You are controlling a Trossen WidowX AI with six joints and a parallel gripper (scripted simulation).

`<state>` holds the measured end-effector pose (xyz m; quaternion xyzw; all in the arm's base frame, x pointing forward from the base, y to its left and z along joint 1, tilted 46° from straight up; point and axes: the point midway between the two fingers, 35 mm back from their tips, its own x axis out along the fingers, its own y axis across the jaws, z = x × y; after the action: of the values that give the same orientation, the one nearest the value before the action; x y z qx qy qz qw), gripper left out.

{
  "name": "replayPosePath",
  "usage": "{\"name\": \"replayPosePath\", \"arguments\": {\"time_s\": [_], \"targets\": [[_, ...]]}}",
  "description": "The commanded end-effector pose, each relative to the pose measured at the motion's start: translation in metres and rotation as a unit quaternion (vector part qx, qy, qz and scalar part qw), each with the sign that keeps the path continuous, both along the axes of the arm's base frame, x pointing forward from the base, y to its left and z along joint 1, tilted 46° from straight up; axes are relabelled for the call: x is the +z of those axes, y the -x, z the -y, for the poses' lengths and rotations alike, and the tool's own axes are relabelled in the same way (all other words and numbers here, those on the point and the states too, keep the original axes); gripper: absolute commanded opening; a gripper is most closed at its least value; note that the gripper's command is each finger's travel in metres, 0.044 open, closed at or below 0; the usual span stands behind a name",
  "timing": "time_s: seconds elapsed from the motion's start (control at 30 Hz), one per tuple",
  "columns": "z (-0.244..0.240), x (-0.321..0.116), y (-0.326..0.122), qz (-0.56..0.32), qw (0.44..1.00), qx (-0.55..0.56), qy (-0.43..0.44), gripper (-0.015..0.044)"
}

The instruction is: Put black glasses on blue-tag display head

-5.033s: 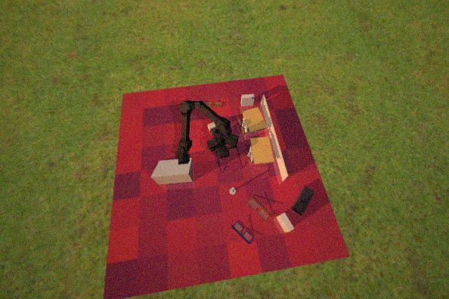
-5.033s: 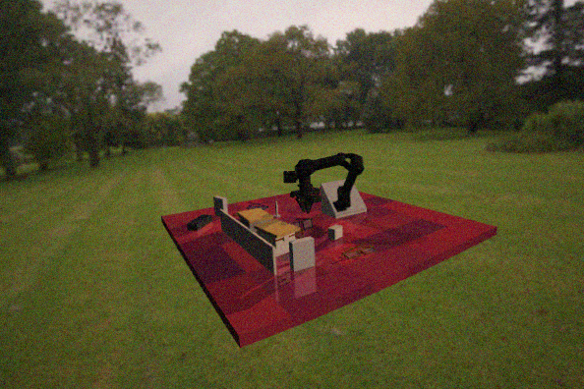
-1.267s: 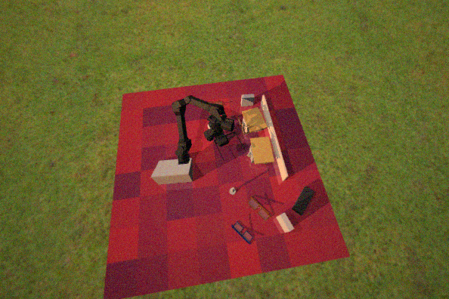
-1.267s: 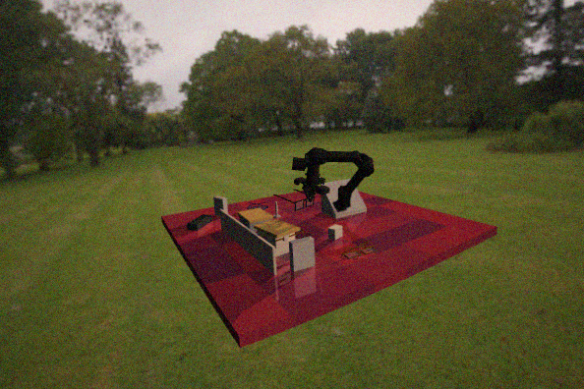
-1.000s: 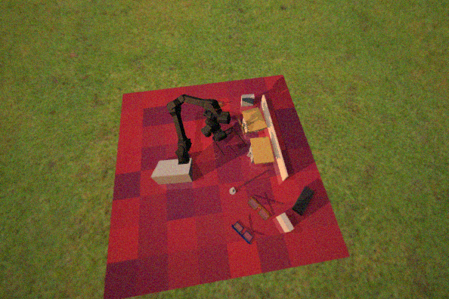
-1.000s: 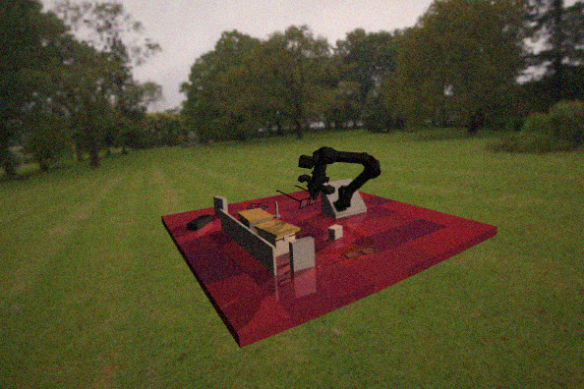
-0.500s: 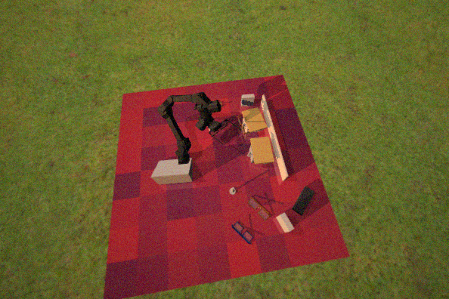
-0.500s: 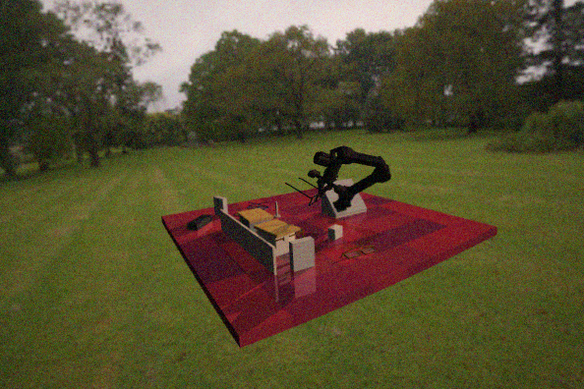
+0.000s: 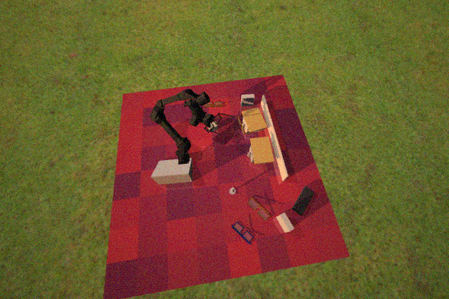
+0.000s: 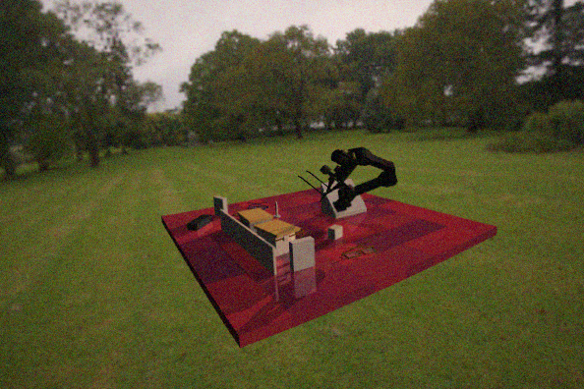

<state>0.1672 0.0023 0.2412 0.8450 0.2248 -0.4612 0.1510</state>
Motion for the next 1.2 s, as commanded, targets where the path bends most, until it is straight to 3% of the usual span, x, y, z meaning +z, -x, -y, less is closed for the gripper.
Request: {"name": "replayPosePath", "arguments": {"time_s": [0.0, 0.53, 1.17], "targets": [[-0.002, 0.007, 0.011, 0.032, 0.999, 0.001, 0.023, 0.0000], [-0.009, 0.028, 0.050, 0.142, 0.985, 0.003, 0.093, 0.0000], [-0.009, 0.026, 0.045, 0.126, 0.989, 0.004, 0.082, 0.0000]]}}
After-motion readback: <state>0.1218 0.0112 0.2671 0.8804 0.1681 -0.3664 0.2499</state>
